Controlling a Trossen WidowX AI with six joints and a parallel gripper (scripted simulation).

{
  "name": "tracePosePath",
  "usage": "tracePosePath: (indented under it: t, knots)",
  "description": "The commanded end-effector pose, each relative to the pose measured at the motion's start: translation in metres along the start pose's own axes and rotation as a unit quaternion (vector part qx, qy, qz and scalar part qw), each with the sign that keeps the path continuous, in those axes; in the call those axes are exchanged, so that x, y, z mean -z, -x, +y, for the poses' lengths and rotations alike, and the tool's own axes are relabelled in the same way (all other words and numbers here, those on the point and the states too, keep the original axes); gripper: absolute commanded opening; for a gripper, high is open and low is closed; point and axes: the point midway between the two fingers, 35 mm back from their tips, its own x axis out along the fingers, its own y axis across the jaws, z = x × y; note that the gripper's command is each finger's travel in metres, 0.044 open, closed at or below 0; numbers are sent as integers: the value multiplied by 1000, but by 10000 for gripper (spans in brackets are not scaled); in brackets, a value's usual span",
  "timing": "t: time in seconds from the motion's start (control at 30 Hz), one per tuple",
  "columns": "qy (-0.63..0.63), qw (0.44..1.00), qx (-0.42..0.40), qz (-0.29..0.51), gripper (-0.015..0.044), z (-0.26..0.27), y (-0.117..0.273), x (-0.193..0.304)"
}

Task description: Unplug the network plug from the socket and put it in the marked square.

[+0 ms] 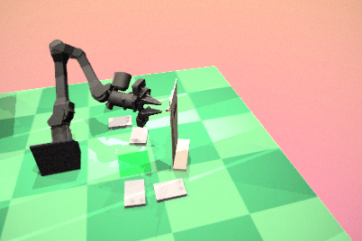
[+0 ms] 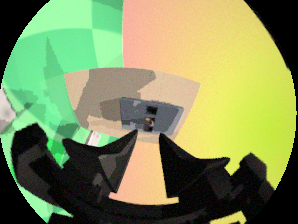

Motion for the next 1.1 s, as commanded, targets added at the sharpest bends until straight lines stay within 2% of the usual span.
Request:
tracePosePath:
  t: [0.0,0.67,0.73,1.07]
  knots:
    - [2,1000,-2,0,156,1,-6,-1]
    - [2,1000,-1,0,156,3,-29,-5]
    - [2,1000,-1,0,104,3,-29,-5]
    - [2,1000,-1,0,37,3,-29,-5]
